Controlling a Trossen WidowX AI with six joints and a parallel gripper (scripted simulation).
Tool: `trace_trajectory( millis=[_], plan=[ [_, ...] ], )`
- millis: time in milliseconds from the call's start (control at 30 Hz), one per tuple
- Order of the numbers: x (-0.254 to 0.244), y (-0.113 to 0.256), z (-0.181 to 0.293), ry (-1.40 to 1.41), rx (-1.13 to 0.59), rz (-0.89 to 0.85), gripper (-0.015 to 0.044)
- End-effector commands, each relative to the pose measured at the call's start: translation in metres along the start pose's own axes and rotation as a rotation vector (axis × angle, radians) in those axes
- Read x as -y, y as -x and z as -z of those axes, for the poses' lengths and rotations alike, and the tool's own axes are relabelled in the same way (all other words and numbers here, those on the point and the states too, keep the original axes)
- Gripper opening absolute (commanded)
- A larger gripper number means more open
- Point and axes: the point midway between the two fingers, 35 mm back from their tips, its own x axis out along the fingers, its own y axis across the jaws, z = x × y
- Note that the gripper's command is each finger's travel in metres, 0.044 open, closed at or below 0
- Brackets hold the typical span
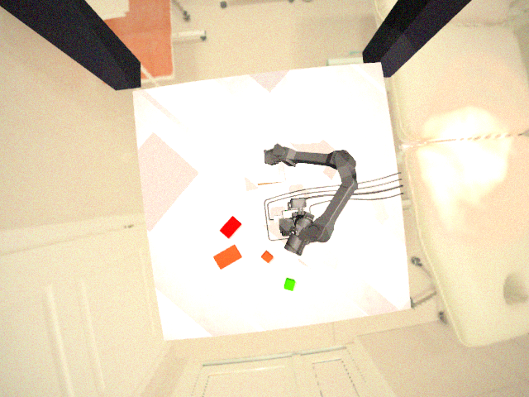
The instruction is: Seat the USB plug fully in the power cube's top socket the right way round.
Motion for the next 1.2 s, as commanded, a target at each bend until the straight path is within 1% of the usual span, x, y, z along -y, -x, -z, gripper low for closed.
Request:
trace_trajectory(
  millis=[0,1167],
  plan=[
    [-0.0006,-0.0008,0.0001,0.007,-0.005,-0.002,0.0],
    [-0.0011,-0.005,0.0023,0.011,-0.03,-0.004,0.0]
  ],
)
